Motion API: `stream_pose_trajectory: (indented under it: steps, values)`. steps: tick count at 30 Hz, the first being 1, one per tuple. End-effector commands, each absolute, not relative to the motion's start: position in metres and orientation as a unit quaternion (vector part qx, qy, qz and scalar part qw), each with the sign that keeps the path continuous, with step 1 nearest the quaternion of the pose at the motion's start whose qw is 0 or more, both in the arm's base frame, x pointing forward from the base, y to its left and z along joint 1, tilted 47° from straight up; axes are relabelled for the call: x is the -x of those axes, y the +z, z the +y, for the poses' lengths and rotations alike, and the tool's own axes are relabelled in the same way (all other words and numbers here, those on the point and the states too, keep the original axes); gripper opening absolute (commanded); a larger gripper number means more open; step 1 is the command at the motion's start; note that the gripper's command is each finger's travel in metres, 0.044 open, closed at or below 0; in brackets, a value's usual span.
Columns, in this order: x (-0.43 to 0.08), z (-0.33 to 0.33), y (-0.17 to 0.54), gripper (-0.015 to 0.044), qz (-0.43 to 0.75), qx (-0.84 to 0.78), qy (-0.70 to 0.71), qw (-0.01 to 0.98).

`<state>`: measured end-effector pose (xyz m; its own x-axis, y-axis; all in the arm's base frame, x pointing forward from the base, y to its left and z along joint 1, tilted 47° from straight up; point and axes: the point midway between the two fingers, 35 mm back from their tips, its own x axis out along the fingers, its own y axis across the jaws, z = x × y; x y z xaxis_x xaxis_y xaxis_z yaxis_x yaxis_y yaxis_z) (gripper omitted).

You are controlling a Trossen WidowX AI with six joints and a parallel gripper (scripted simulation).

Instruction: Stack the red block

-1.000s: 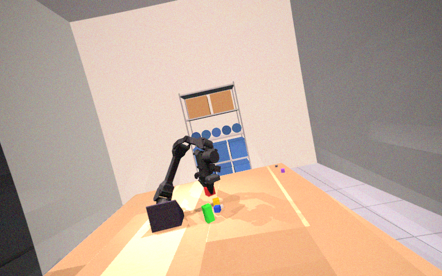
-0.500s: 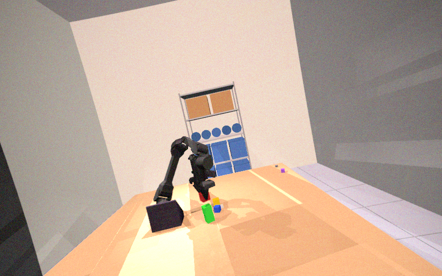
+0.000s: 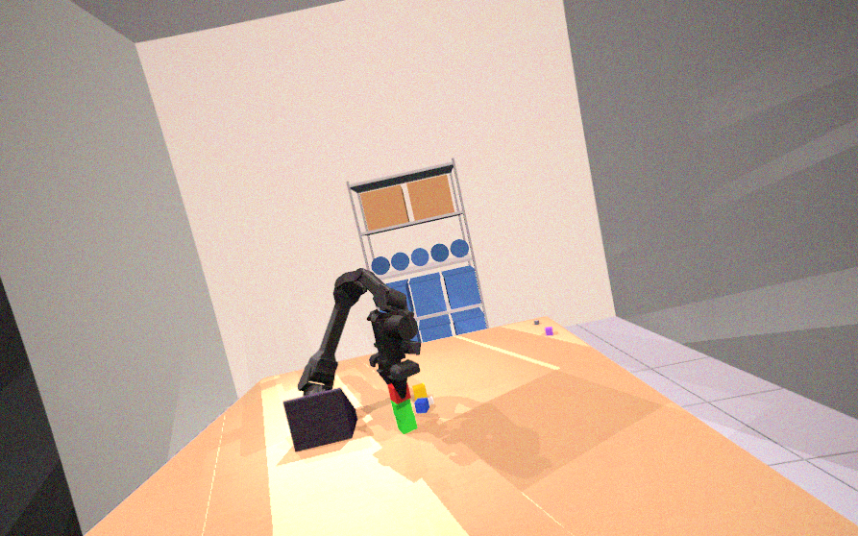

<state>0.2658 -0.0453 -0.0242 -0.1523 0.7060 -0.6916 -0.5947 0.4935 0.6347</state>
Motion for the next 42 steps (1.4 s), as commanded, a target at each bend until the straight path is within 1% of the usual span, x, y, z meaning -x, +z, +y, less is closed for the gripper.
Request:
stream_pose_trajectory:
  steps: [1,27,42]
  values:
    - [-0.2647,-0.0438,-0.0252,0.0000,0.571,-0.053,0.500,0.649]
    - [-0.2652,-0.0461,-0.0229,0.0000,0.571,-0.053,0.500,0.649]
    - [-0.2642,-0.0437,-0.0253,0.0394,0.571,-0.051,0.501,0.648]
